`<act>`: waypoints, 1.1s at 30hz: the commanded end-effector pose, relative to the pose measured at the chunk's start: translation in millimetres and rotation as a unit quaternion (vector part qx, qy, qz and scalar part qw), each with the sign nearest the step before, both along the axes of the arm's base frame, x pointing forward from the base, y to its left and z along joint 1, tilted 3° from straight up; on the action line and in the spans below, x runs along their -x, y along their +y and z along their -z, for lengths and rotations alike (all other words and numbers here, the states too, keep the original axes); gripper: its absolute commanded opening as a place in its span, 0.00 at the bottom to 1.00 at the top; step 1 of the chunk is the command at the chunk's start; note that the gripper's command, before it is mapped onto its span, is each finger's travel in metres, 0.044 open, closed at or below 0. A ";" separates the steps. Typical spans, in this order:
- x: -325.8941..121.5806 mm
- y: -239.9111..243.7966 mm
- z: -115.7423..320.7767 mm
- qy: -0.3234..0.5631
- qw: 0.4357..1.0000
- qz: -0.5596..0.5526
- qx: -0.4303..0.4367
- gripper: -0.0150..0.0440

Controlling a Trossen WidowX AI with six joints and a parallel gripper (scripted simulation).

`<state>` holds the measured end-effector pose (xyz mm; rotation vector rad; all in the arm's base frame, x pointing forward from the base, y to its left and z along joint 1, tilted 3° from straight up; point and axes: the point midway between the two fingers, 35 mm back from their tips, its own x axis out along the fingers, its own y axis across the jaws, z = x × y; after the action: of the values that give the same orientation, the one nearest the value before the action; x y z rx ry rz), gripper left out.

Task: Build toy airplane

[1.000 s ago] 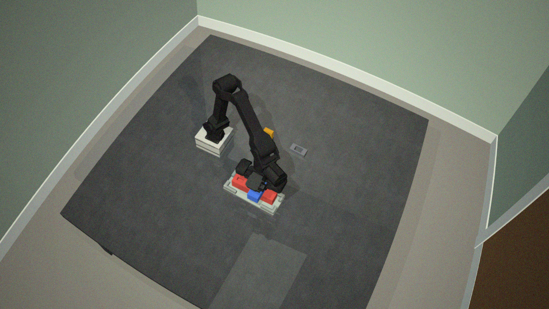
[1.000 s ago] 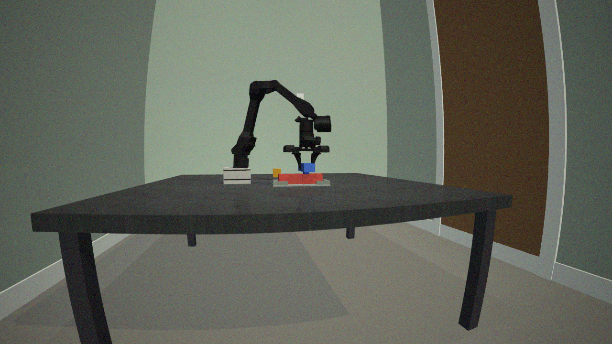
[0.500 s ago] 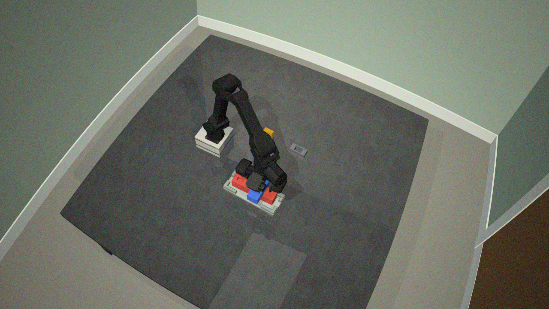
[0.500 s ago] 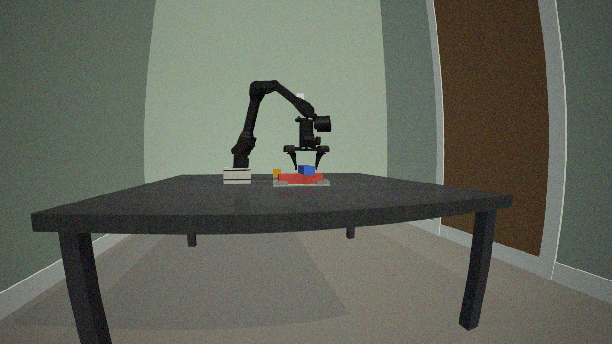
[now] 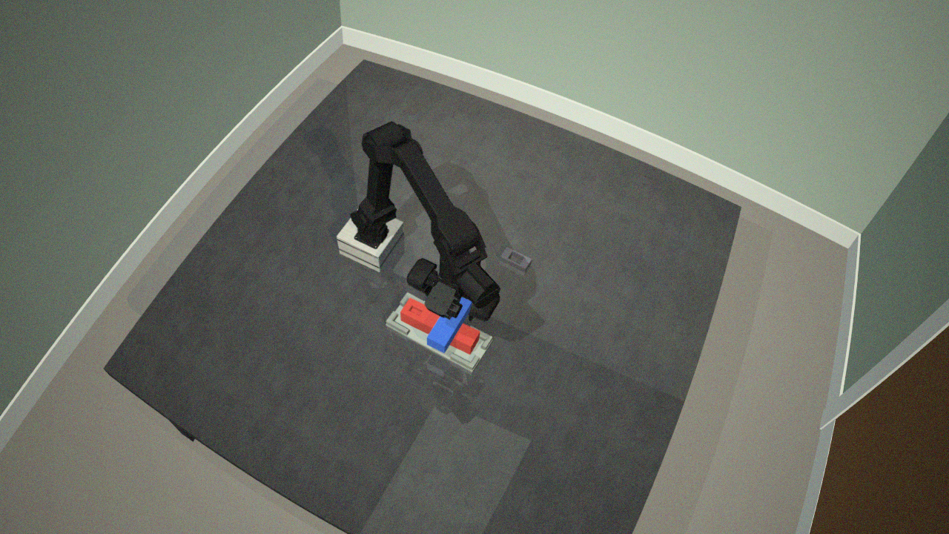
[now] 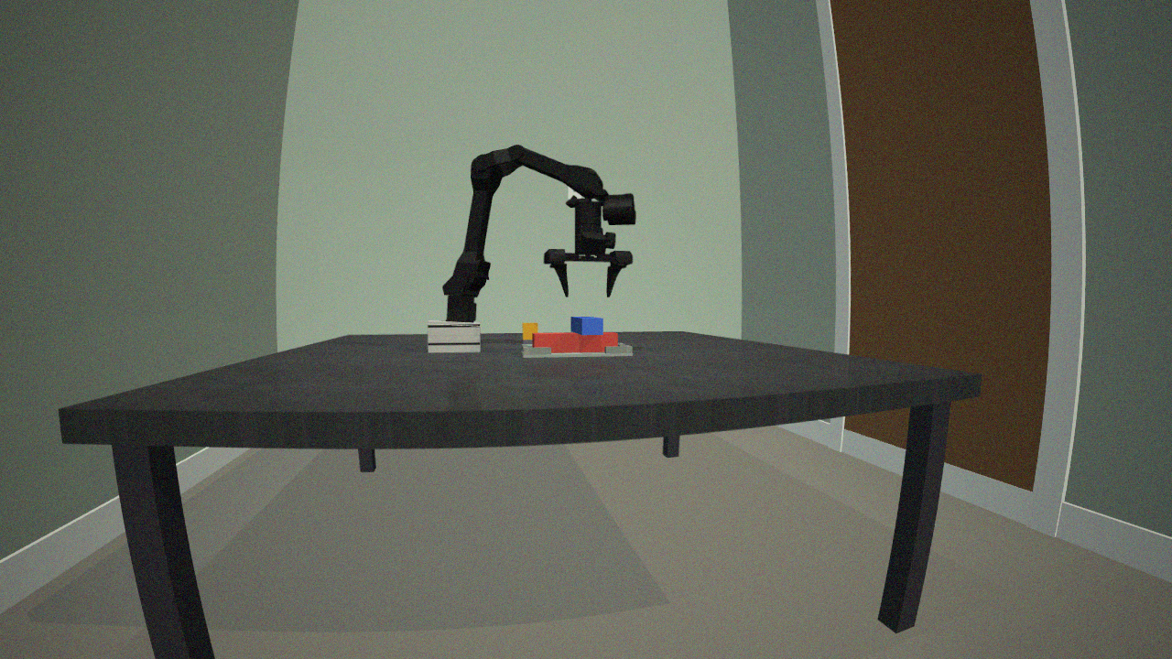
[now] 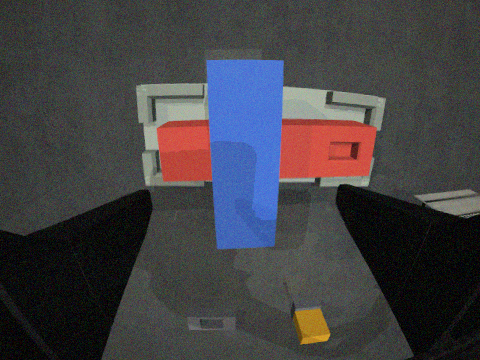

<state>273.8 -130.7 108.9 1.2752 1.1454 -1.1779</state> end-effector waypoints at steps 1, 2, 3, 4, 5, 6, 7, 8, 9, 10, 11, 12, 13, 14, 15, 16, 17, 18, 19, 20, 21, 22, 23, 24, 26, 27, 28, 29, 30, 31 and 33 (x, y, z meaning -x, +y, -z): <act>4.2 1.4 -25.2 -0.002 1.000 -0.002 -0.001 1.00; 2.1 0.0 -25.4 -0.002 1.000 -0.002 -0.001 1.00; 0.6 -1.0 -25.5 -0.002 1.000 -0.002 -0.001 1.00; 0.6 -1.0 -25.5 -0.002 1.000 -0.002 -0.001 1.00; 0.6 -1.0 -25.5 -0.002 1.000 -0.009 0.000 1.00; 0.5 -1.0 -25.3 -0.002 0.999 -0.033 0.001 1.00; 0.4 -1.0 -25.1 -0.002 0.997 -0.071 0.004 1.00; 0.4 -1.1 -24.8 -0.003 0.993 -0.119 0.008 1.00; 0.3 -1.1 -24.5 -0.003 0.986 -0.167 0.011 1.00; 0.2 -1.1 -24.2 -0.004 0.977 -0.214 0.015 1.00; 0.1 -1.1 -23.9 -0.004 0.965 -0.260 0.018 1.00; 0.1 -1.2 -23.6 -0.004 0.952 -0.307 0.022 1.00; 0.0 -1.2 -23.3 -0.005 0.936 -0.352 0.025 1.00; -0.1 -1.2 -23.0 -0.005 0.918 -0.397 0.028 1.00; -0.2 -1.3 -22.7 -0.005 0.897 -0.440 0.032 1.00; -0.3 -1.3 -22.4 -0.006 0.875 -0.483 0.035 1.00; -0.3 -1.3 -22.1 -0.006 0.851 -0.524 0.038 1.00; -0.4 -1.3 -21.8 -0.006 0.824 -0.565 0.041 1.00; -0.5 -1.4 -21.5 -0.007 0.796 -0.604 0.044 1.00; -0.5 -1.4 -21.2 -0.007 0.766 -0.641 0.047 1.00; -0.6 -1.4 -20.9 -0.007 0.741 -0.670 0.049 1.00; -0.6 -1.4 -20.8 -0.007 0.725 -0.687 0.050 1.00; -0.7 -1.4 -20.7 -0.007 0.719 -0.693 0.051 1.00; -0.7 -1.4 -20.7 -0.007 0.719 -0.693 0.051 1.00; -0.7 -1.4 -20.7 -0.007 0.719 -0.693 0.051 1.00; -0.7 -1.4 -20.7 -0.007 0.719 -0.693 0.051 1.00; -0.7 -1.4 -20.7 -0.007 0.719 -0.693 0.051 1.00; -0.7 -1.4 -20.7 -0.007 0.719 -0.693 0.051 1.00; -0.7 -1.4 -20.7 -0.007 0.719 -0.693 0.051 1.00; -0.7 -1.4 -20.7 -0.007 0.719 -0.693 0.051 1.00; -0.7 -1.4 -20.7 -0.007 0.719 -0.693 0.051 1.00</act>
<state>273.7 -132.2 130.4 0.1971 1.4910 -0.1724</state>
